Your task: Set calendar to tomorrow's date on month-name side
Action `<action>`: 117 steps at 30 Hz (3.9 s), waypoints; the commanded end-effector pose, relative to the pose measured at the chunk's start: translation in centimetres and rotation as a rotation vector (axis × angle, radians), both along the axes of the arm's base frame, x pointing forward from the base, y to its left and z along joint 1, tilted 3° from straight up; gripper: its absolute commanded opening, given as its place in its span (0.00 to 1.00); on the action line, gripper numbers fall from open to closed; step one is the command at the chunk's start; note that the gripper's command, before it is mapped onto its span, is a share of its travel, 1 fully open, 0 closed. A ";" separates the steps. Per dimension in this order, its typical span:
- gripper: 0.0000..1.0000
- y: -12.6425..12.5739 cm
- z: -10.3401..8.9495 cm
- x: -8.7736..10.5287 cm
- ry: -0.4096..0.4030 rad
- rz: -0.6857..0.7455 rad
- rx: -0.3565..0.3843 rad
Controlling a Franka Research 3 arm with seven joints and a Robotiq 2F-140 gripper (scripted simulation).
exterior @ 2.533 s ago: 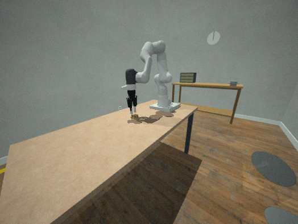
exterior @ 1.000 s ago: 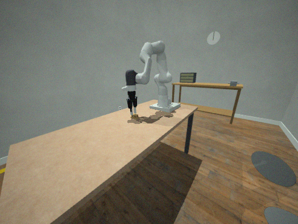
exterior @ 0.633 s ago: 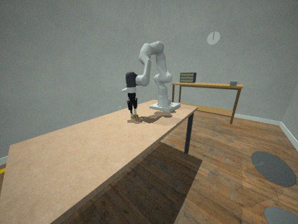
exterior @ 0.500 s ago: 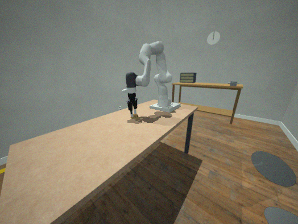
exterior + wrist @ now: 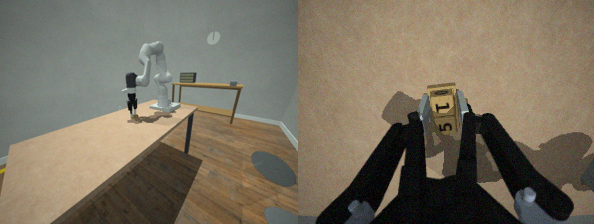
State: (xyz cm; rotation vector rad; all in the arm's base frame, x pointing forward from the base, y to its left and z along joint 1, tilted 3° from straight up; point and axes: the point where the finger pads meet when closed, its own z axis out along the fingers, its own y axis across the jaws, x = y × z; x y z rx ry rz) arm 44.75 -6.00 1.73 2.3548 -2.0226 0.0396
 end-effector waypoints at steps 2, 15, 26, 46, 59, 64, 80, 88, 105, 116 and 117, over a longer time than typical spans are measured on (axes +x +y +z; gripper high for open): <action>0.29 0.0 -0.1 0.1 -0.002 0.000 -0.002; 0.29 0.0 -0.1 0.1 -0.002 0.000 -0.002; 0.17 0.0 -0.1 0.1 -0.002 0.000 -0.002; 0.17 0.0 -0.1 0.1 -0.002 0.000 -0.002; 0.17 0.0 0.1 0.1 -0.002 0.000 -0.002; 0.17 0.0 0.9 0.1 -0.002 0.000 -0.002; 0.17 0.4 9.5 0.1 -0.002 0.000 -0.002; 0.17 0.5 9.9 0.1 -0.002 0.000 -0.002; 0.17 4.1 9.7 0.1 -0.017 -0.290 -0.001; 0.17 5.9 9.5 0.0 -0.023 -0.433 -0.001; 0.17 6.1 9.5 0.0 -0.024 -0.448 -0.001</action>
